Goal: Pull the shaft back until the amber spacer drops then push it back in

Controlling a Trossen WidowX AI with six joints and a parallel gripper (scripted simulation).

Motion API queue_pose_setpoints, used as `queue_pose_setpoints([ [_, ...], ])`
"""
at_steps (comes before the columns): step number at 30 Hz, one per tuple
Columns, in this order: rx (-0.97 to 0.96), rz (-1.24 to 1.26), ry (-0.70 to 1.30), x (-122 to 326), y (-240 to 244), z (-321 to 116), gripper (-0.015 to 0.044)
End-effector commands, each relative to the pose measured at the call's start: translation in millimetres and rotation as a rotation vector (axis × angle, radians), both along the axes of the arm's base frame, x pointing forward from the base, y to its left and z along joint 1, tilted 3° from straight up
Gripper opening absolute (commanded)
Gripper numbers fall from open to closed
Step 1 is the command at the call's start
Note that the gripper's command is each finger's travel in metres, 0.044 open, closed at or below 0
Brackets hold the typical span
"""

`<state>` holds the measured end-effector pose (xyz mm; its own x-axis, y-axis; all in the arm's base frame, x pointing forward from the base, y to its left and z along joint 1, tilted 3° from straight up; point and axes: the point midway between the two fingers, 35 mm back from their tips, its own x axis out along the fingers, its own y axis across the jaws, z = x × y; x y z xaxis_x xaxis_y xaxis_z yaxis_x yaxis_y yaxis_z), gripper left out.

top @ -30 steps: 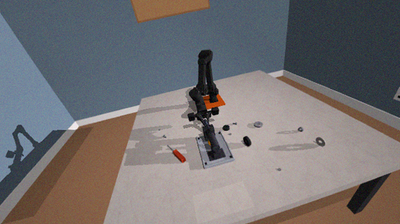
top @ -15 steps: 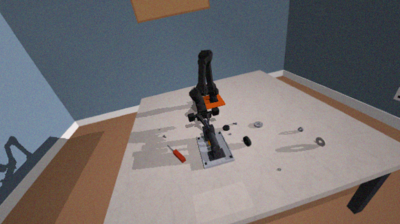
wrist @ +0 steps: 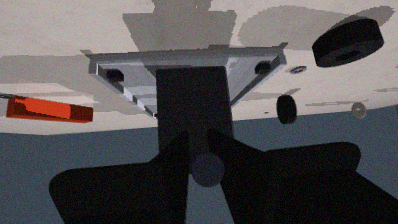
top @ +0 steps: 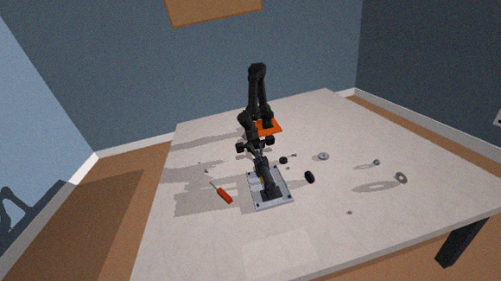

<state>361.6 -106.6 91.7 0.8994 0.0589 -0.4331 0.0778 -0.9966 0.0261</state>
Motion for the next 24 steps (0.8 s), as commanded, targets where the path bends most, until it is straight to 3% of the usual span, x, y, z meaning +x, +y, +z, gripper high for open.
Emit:
queue_pose_setpoints([
  [1,0.004,0.0,0.001,2.3,0.4,-0.4,0.0],
  [21,0.004,0.0,0.0,6.8,1.0,0.3,0.0],
  [24,0.001,0.0,0.001,2.9,-0.1,0.0,0.0079],
])
